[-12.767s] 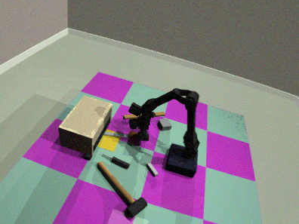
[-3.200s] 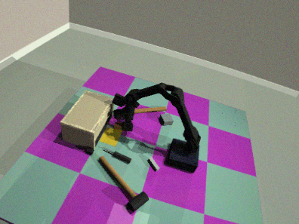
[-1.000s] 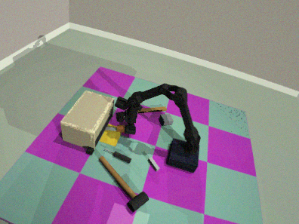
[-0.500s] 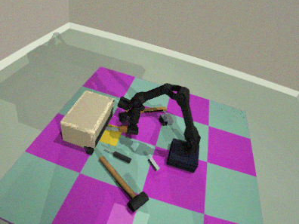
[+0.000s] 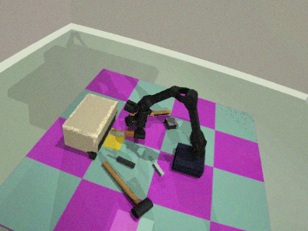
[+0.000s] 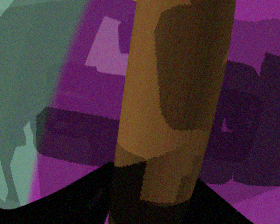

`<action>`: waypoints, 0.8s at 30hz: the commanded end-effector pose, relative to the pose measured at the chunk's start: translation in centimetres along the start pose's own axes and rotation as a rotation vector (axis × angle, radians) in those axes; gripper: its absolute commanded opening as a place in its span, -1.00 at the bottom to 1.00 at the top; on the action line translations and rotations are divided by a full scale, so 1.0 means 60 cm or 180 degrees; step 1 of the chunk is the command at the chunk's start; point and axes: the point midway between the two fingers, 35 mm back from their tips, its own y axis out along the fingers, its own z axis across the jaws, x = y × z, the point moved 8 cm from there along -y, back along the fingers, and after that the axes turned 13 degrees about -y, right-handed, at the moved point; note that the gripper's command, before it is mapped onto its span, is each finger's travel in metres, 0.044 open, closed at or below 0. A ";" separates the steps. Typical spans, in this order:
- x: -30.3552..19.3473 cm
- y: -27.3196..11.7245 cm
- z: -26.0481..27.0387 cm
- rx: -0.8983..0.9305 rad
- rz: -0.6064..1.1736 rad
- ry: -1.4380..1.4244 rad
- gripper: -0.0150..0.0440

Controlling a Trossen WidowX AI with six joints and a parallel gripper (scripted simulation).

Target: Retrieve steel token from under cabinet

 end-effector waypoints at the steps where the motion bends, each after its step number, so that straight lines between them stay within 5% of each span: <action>1: -0.010 0.001 0.002 0.0003 0.0003 -0.0017 -0.49; 24: -0.052 0.002 0.010 0.0004 0.0009 -0.0017 -0.49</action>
